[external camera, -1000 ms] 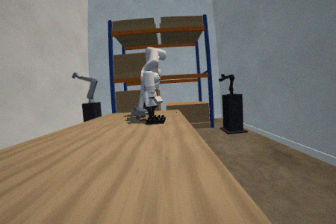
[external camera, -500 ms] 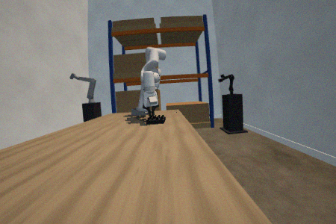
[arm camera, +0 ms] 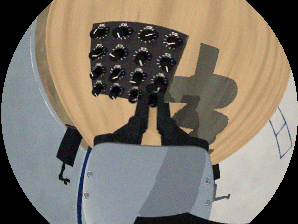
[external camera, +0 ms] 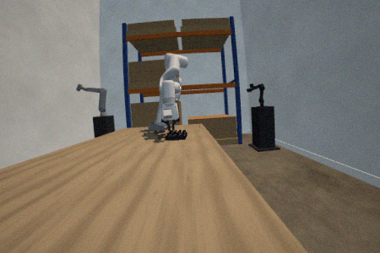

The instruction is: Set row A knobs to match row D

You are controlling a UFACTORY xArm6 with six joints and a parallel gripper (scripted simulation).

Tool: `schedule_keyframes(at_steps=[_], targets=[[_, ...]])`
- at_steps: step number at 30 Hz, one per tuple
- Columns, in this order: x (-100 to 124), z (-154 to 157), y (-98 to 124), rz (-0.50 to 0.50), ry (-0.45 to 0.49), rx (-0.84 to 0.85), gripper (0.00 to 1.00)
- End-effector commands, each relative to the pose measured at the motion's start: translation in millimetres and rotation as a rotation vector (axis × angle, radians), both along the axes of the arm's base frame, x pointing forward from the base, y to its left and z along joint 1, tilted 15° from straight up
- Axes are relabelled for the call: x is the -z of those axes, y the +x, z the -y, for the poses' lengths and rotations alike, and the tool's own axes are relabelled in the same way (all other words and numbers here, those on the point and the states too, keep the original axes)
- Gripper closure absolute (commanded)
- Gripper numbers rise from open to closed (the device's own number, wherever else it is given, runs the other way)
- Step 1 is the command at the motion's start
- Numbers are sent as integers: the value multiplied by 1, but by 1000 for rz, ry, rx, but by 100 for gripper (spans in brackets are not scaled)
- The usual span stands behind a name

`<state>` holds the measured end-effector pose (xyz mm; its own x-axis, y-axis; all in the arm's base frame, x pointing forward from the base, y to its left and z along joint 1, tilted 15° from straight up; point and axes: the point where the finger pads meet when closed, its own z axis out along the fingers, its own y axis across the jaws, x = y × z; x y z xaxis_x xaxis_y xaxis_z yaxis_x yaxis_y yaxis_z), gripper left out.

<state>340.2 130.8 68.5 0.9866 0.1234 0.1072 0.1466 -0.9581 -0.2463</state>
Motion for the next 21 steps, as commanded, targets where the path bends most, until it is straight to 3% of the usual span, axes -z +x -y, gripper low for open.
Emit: schedule_keyframes(at_steps=[1, 21], targets=[[-1, 0, 1, -18, 0, 73, 92], [-1, 0, 1, -47, 8, 183, 92]])
